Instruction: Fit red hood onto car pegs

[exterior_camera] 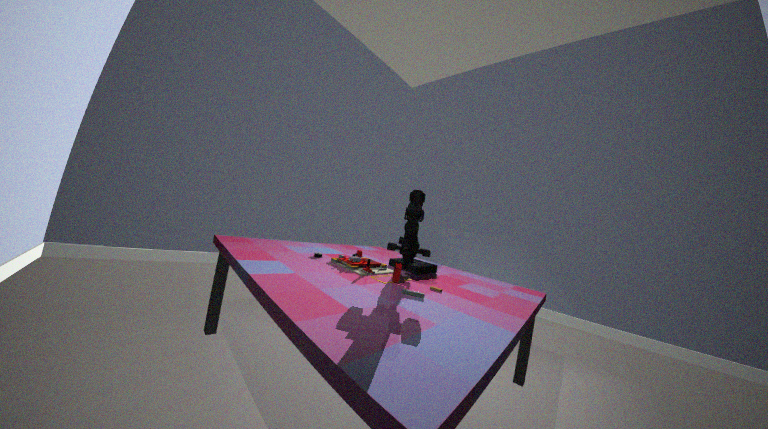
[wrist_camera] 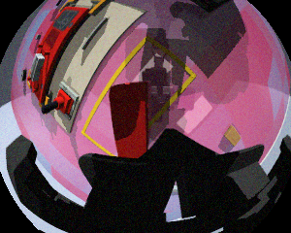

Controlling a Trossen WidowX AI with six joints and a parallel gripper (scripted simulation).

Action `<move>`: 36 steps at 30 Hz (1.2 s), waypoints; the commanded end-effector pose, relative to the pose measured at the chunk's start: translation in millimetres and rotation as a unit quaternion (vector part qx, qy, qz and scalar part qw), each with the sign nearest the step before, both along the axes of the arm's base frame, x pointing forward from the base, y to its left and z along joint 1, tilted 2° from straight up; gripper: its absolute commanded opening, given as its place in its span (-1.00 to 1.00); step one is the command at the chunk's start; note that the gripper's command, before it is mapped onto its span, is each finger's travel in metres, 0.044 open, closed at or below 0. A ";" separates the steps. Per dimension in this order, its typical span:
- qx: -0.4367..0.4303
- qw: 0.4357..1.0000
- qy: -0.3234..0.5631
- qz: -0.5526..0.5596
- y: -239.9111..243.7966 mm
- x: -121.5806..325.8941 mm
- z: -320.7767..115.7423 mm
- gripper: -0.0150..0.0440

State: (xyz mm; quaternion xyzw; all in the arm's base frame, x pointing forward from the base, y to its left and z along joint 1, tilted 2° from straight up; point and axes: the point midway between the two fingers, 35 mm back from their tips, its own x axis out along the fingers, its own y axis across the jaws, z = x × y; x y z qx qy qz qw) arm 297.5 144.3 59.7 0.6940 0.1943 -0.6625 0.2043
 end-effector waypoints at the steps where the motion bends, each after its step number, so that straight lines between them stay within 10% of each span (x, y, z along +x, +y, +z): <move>1: -0.002 1.000 -0.001 0.001 -2.5 2.0 -0.8 -0.49; 36: -0.003 1.000 -0.002 0.001 -26.4 19.8 0.5 -0.49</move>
